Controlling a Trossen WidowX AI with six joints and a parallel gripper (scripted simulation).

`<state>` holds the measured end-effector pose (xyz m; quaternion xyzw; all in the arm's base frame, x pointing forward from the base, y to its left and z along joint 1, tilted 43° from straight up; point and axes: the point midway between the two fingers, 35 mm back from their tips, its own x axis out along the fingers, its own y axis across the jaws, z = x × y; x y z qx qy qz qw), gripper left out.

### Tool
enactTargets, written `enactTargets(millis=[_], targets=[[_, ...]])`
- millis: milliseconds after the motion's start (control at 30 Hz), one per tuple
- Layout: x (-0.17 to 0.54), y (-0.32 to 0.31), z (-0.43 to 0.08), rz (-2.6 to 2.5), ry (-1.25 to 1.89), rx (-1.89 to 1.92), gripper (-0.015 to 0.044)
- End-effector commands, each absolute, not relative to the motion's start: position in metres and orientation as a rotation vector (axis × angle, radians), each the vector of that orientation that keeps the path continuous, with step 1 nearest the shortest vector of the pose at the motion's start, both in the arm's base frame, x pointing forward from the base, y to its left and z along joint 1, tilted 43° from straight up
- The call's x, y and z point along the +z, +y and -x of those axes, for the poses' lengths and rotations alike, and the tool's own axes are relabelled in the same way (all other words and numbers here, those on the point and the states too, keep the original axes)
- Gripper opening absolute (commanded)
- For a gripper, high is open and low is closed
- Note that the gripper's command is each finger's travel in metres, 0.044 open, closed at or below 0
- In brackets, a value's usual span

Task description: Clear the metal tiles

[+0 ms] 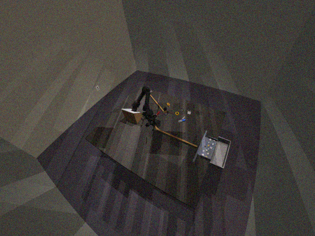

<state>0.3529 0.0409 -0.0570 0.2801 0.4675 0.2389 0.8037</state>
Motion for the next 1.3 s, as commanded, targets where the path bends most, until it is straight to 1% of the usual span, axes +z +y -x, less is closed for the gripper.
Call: enactTargets(millis=[0,567,1267], targets=[[-0.055,0.04,-0.363,-0.597,0.989,0.503,0.0],[-0.049,0.054,-0.384,-0.599,0.988,0.501,0.0],[-0.055,0.053,-0.414,-0.599,0.986,0.501,0.0]])
